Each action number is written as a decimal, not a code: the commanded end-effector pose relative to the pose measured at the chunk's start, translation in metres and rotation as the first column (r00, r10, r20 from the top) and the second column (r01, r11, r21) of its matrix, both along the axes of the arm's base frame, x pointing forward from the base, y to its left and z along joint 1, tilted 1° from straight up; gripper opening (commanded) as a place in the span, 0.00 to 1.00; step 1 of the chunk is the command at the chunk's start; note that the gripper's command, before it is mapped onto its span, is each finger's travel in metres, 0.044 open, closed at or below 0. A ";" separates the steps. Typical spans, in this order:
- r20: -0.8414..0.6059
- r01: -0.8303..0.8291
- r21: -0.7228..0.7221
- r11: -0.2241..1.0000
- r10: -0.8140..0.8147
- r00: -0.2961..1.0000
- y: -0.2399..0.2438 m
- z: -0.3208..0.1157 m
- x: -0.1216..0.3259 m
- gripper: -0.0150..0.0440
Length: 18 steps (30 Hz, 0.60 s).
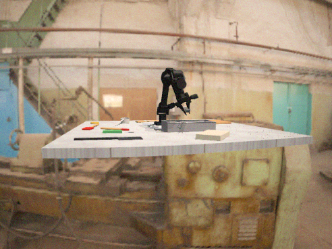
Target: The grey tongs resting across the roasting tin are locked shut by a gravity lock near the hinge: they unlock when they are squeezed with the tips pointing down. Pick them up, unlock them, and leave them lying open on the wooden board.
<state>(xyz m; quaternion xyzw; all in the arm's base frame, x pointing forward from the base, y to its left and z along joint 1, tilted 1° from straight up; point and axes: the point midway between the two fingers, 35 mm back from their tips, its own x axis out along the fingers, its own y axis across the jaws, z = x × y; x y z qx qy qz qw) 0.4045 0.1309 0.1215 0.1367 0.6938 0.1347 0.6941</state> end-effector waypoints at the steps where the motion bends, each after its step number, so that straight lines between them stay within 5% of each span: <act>1: 0.001 0.000 -0.103 0.995 0.000 1.000 0.003 0.001 -0.001 0.00; 10: 0.020 0.006 -0.352 0.936 0.001 1.000 0.003 0.003 -0.004 0.00; 18: 0.023 0.007 -0.370 0.929 0.002 1.000 0.003 0.004 -0.004 0.00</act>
